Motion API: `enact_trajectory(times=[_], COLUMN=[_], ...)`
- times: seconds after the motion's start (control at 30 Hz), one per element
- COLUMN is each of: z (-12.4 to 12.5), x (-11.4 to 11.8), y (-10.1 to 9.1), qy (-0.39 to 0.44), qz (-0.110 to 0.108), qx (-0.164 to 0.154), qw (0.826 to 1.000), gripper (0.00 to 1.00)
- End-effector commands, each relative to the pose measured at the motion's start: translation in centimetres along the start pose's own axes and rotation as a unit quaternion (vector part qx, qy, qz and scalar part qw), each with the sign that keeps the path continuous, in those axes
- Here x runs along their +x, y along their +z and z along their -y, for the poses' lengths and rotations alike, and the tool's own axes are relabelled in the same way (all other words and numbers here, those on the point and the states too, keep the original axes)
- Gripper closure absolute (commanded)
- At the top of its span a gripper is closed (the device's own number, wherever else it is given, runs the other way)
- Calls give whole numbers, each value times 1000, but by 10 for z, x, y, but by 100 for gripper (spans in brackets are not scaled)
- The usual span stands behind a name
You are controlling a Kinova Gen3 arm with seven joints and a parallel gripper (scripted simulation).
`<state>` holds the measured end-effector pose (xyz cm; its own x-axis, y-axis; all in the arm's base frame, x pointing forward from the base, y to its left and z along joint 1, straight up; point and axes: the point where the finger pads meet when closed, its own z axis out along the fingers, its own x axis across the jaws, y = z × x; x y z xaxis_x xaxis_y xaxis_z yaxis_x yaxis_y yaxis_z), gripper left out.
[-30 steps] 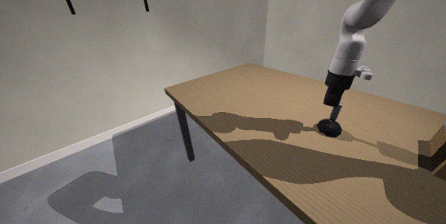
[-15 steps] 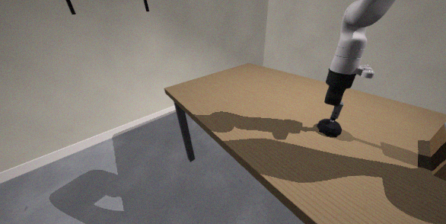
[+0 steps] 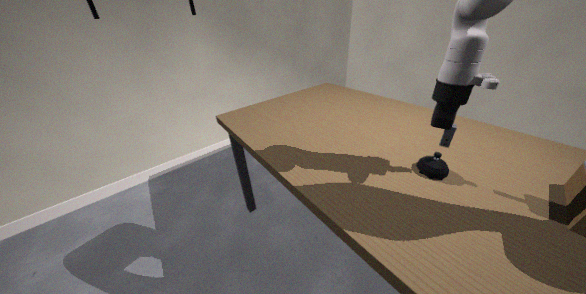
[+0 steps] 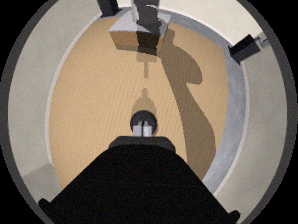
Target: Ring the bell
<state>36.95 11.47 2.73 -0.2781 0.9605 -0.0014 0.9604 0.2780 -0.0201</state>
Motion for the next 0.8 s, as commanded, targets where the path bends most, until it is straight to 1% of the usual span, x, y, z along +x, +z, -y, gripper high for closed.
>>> enact_trajectory(times=[0.0, 0.07, 0.13, 0.4, 0.77], z=[-5, -5, -5, -5, -5], x=[-1, -1, -1, -1, -1], y=[-12, -17, -17, -31, -34], qy=[1, 1, 1, 1, 1], qz=[0, 0, 0, 0, 0], qx=[-8, -8, -8, -8, -8], qw=[1000, 1000, 1000, 1000, 1000], gripper=[83, 83, 83, 83, 83])
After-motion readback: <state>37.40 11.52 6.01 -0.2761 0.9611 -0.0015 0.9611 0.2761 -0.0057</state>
